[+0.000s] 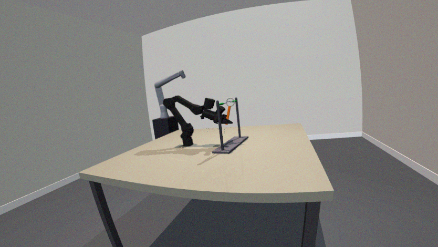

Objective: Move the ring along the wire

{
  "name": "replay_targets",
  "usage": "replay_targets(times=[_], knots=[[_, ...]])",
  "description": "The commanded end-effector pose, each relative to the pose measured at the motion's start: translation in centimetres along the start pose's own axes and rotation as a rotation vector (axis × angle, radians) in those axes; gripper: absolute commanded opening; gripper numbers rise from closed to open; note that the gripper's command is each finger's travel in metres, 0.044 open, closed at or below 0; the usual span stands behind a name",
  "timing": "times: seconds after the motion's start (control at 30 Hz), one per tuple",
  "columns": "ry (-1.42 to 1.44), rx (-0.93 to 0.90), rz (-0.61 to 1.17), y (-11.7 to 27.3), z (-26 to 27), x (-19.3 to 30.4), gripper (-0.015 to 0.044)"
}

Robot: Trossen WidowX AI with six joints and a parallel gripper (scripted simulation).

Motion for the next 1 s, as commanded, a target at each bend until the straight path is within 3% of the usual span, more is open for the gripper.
replay_targets(times=[0.0, 0.97], knots=[[0.014, -0.031, -0.001, 0.2, 0.3, -0.1, -0.015], [-0.179, -0.024, -0.023, -0.1, 5.3, 0.2, -0.015]])
Point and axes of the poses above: the point midway between the two fingers, 35 mm back from their tips, its own y axis back along the fingers, its own z axis across the jaws, x = y × z, the point moved 3 cm from there along y, back along the fingers, and after that the axes turned 8 degrees about -y, right-handed, at the moved point
